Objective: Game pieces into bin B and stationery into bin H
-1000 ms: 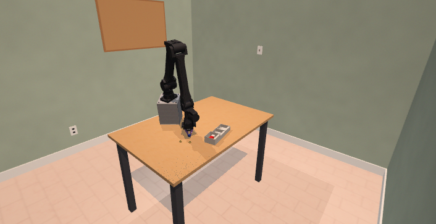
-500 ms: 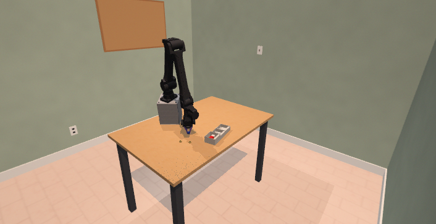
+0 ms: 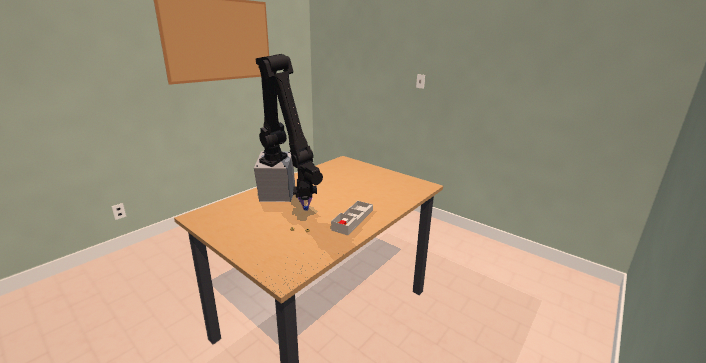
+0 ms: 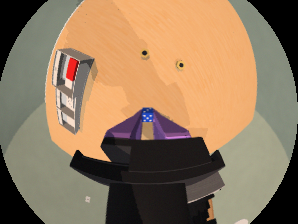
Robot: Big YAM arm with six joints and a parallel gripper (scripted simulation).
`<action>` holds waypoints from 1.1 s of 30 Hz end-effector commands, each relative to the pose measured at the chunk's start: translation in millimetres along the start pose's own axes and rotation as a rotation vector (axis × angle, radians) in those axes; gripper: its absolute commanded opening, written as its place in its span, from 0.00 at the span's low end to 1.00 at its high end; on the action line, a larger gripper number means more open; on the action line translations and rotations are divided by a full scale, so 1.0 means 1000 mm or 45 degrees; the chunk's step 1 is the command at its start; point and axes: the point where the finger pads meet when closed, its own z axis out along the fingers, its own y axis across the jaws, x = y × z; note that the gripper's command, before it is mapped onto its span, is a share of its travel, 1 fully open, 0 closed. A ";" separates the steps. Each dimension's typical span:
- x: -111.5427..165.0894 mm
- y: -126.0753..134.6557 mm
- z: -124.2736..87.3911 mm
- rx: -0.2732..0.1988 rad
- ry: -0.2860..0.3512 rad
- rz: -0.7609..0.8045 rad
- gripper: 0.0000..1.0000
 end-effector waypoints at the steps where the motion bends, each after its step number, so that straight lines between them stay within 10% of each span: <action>1: 0.003 0.000 -0.002 0.011 0.008 0.006 0.11; 33: -0.006 0.004 -0.004 -0.005 -0.013 0.003 0.11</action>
